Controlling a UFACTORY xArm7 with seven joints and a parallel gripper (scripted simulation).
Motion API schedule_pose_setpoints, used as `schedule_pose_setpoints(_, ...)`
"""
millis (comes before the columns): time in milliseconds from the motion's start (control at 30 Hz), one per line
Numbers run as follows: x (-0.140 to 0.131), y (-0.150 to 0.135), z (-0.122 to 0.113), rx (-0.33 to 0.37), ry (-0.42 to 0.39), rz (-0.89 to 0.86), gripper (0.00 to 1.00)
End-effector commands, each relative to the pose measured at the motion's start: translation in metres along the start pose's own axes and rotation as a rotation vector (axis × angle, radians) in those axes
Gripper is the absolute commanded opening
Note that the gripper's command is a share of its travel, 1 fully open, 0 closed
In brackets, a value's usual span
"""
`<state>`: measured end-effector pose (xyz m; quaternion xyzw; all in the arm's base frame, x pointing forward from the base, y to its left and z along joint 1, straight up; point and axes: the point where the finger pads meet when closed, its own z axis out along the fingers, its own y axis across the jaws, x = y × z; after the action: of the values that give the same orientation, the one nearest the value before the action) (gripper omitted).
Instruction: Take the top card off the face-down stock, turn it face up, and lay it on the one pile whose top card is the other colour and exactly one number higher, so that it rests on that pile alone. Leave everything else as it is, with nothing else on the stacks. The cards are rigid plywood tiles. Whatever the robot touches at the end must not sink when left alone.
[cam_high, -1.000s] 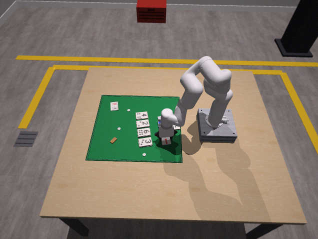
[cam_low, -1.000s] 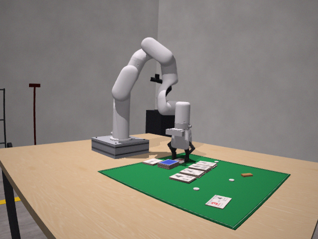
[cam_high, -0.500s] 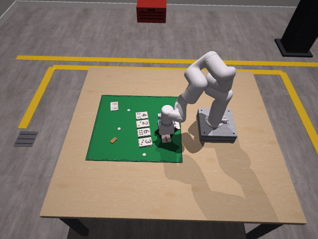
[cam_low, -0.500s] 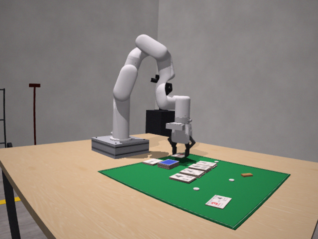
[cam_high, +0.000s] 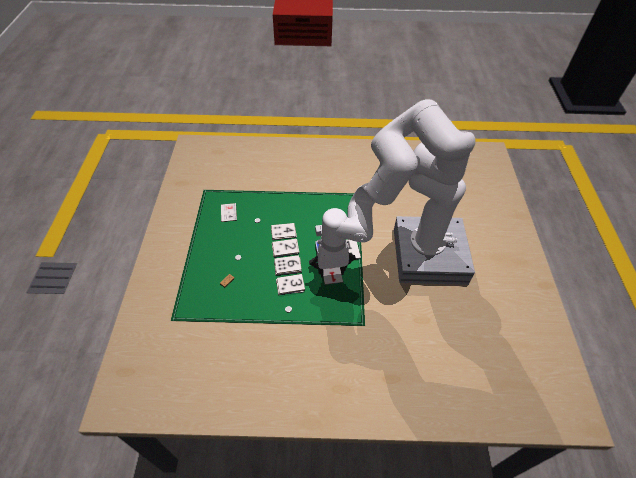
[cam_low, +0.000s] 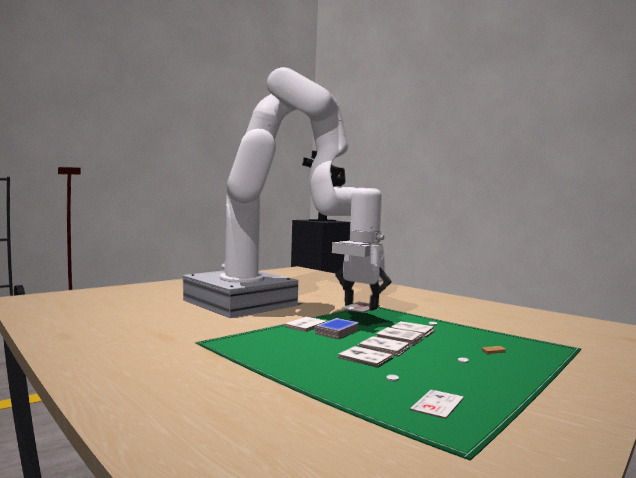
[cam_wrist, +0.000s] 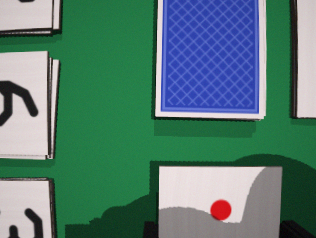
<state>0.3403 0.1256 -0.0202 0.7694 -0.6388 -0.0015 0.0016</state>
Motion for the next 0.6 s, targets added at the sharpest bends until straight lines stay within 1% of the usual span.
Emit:
schedule_pose_setpoints(0,-0.0003,-0.0014,-0.0010,0.003,-0.001,0.000,0.74)
schedule_pose_setpoints(567,0.0018,-0.0034,-0.0012,0.003,-0.001,0.021,0.74)
